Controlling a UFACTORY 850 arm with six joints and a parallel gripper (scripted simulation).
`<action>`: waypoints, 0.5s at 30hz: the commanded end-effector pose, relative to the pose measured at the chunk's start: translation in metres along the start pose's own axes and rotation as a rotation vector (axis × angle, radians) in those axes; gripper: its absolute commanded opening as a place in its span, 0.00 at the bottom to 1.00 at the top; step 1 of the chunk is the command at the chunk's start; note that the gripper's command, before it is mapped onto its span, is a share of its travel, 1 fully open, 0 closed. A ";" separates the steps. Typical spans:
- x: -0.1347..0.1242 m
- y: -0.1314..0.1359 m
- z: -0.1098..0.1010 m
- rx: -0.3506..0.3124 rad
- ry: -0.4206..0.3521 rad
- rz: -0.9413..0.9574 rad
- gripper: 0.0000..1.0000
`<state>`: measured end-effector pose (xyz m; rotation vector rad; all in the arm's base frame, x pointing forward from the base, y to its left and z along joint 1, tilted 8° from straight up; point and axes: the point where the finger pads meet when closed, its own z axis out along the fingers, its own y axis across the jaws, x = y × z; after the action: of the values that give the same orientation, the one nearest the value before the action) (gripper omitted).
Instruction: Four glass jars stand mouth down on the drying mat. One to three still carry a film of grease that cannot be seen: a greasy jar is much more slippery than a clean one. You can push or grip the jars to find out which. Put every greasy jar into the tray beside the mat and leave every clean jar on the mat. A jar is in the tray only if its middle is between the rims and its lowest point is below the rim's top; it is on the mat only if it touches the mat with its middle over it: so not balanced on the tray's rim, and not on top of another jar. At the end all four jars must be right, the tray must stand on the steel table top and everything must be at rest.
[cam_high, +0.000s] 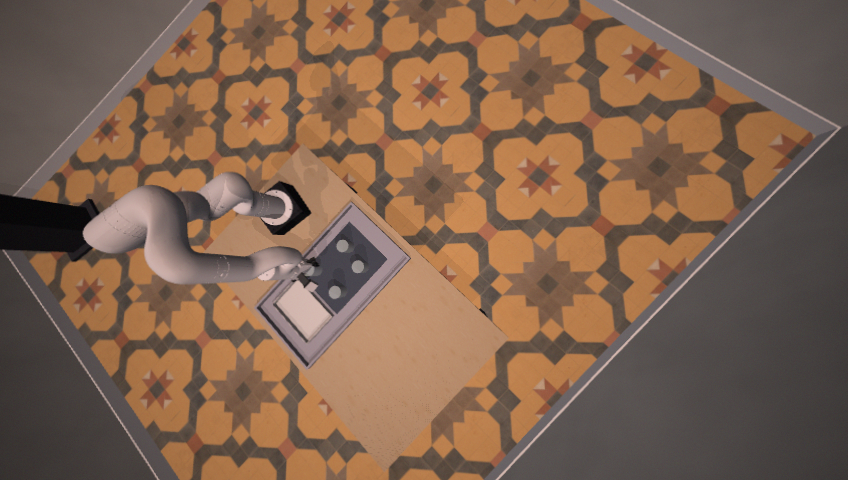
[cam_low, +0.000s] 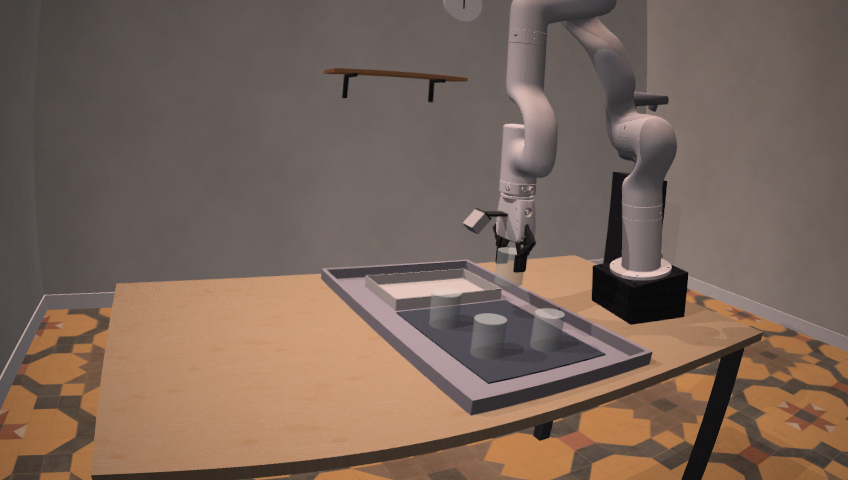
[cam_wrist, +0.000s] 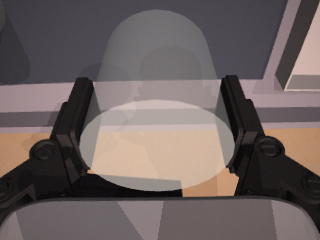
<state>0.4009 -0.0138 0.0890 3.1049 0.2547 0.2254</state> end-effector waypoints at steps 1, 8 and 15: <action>0.000 0.000 -0.006 0.004 0.001 0.000 0.00; 0.000 0.000 -0.024 0.004 0.001 0.000 0.00; 0.000 0.000 -0.040 0.004 0.001 0.000 0.00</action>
<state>0.3953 -0.0137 0.1253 3.1080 0.2549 0.2247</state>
